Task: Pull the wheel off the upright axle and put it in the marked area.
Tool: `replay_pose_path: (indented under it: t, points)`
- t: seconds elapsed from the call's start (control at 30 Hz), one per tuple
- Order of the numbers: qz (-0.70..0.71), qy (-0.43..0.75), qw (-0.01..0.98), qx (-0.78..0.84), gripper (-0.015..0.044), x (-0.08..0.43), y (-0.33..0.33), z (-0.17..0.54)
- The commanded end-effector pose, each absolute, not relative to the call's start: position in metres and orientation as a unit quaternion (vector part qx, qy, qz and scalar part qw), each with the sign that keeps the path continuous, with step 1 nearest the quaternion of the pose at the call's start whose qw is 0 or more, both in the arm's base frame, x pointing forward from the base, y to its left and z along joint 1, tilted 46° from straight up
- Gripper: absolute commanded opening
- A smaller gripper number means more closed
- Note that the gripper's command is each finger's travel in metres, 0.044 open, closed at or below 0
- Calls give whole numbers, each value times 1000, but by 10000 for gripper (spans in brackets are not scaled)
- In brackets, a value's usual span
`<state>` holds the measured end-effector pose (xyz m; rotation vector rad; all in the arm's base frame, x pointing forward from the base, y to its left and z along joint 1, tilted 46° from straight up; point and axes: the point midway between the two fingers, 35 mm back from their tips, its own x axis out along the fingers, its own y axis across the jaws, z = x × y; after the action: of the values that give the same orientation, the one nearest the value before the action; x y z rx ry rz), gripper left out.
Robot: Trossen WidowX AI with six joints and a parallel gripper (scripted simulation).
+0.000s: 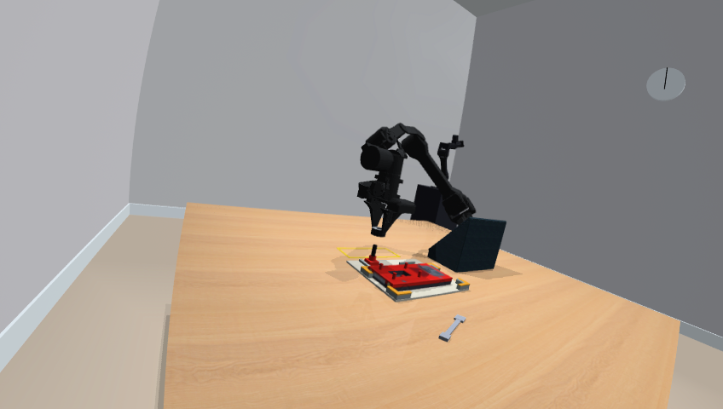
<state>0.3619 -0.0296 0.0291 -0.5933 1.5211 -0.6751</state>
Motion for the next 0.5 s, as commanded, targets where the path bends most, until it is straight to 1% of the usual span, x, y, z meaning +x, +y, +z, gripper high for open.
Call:
replay_pose_path:
  t: [0.0, 0.07, 0.47]
  points:
    - [-295, 663, 638, -256, 0, 363, -22, 37]
    - [-295, 665, 635, -260, 0, 361, -28, 32]
    - [-296, 664, 637, -257, 0, 348, -47, 57]
